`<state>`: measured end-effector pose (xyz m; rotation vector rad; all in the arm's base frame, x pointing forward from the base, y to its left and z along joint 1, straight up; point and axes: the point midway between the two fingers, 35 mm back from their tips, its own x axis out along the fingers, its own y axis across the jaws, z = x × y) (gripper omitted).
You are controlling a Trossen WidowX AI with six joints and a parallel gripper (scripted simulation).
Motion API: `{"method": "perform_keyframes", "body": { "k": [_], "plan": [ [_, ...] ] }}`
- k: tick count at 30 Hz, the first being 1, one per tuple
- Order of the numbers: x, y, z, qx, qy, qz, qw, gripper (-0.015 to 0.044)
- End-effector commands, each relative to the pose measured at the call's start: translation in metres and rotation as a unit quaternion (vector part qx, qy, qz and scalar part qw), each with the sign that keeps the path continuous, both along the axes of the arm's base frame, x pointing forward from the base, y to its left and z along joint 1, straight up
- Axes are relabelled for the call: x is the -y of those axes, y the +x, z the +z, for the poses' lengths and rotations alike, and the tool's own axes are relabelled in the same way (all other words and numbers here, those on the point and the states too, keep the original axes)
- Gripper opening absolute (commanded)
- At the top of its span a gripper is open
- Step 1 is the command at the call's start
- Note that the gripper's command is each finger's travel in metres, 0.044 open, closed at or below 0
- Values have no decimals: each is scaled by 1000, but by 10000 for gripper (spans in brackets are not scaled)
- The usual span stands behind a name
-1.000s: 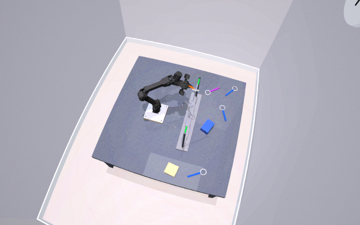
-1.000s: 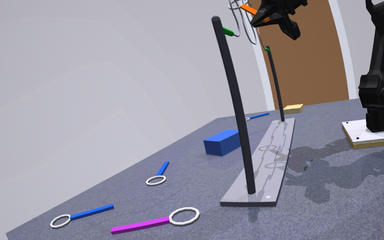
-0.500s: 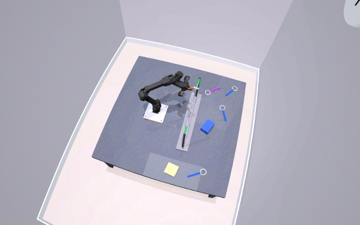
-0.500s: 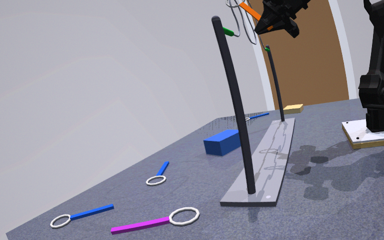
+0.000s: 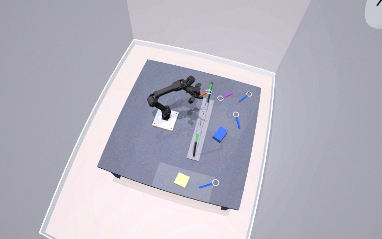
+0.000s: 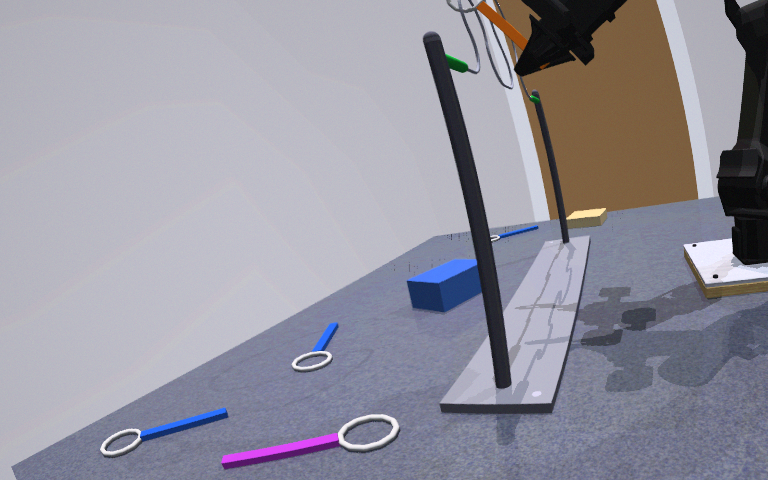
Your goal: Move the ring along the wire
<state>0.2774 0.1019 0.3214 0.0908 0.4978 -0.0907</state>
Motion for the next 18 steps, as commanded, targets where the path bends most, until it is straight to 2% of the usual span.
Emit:
{"method": "perform_keyframes", "body": {
  "k": [1, 18],
  "plan": [
    [5, 1, -2, -3, -47, -1, 999, -150],
    [30, 1, 1, -2, -228, -3, 974, -150]
  ]
}}
